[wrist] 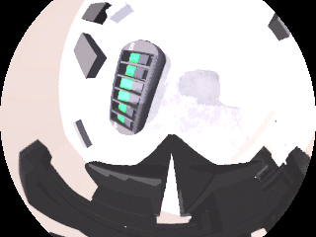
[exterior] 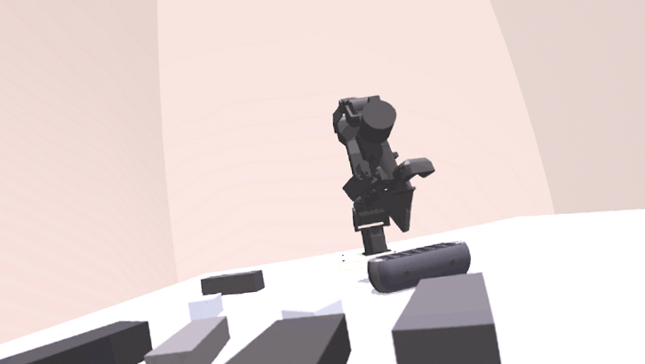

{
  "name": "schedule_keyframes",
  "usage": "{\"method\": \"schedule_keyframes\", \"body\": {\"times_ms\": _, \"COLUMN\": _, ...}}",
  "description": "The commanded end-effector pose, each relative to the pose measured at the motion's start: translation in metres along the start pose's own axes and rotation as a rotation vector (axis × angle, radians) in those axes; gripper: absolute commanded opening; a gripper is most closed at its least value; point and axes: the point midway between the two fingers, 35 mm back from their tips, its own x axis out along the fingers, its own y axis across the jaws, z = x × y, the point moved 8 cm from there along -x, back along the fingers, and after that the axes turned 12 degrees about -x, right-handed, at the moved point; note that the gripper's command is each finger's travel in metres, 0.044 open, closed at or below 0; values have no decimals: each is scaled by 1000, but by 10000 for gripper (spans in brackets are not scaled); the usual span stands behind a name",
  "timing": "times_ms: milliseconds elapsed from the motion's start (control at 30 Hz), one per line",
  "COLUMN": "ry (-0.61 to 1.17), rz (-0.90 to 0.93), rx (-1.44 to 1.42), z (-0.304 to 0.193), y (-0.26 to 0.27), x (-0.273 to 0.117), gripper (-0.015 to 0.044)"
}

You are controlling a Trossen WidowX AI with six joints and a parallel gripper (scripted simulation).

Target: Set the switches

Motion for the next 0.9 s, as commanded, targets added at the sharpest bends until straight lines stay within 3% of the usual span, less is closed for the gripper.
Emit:
{"method": "schedule_keyframes", "body": {"times_ms": 0, "ry": 11, "rz": -61, "rx": 55, "z": 21, "y": 22, "x": -8, "gripper": 0}}
{"method": "schedule_keyframes", "body": {"times_ms": 333, "ry": 51, "rz": -252, "rx": 202, "z": 81, "y": 79, "x": -3, "gripper": 0}}
{"method": "schedule_keyframes", "body": {"times_ms": 667, "ry": 79, "rz": -447, "rx": 334, "z": 138, "y": 117, "x": 34, "gripper": 0}}
{"method": "schedule_keyframes", "body": {"times_ms": 867, "ry": 82, "rz": -477, "rx": 353, "z": 146, "y": 121, "x": 42, "gripper": 0}}
